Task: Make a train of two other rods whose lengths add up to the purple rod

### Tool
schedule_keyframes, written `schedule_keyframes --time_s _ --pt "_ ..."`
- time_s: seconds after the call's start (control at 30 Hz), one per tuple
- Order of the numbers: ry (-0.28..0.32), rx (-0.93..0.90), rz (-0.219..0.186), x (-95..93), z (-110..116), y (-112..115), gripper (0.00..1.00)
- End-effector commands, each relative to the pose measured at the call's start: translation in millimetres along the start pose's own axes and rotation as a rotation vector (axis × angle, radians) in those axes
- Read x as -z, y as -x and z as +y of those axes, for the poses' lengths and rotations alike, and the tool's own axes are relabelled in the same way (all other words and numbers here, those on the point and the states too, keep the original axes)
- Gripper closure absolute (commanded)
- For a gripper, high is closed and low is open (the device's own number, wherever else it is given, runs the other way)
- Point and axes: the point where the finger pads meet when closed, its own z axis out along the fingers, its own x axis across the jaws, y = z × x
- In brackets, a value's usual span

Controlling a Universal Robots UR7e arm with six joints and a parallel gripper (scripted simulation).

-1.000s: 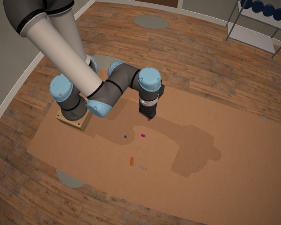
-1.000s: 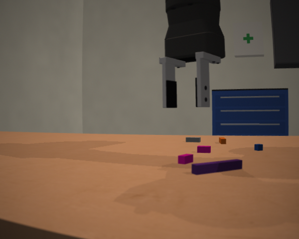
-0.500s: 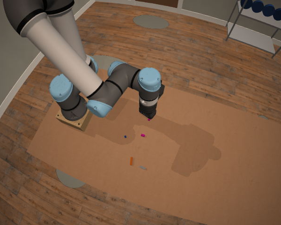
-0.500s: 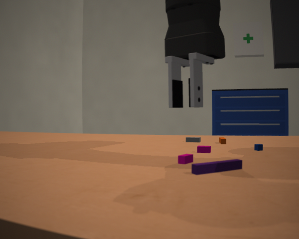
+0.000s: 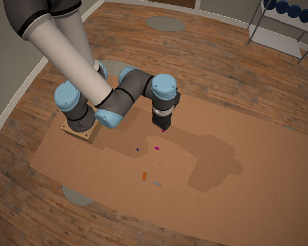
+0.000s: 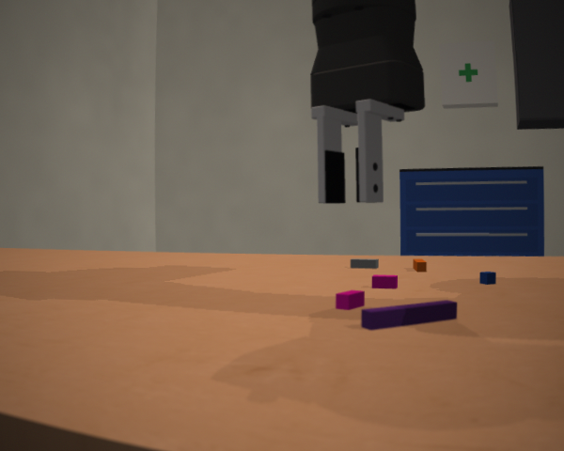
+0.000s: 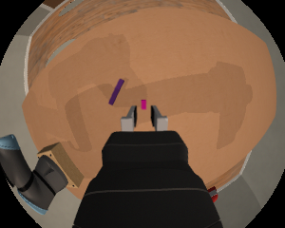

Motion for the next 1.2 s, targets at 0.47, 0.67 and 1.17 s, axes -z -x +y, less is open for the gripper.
schedule_keyframes --time_s 0.47,0.67,1.17 --pt "0.0 0.0 0.001 -5.5 -0.1 -0.4 0.46" --pt "0.0 0.0 0.001 -12.8 -0.2 -0.4 0.46" --pt "0.0 0.0 0.001 -33.2 -0.4 -0.5 0.46"
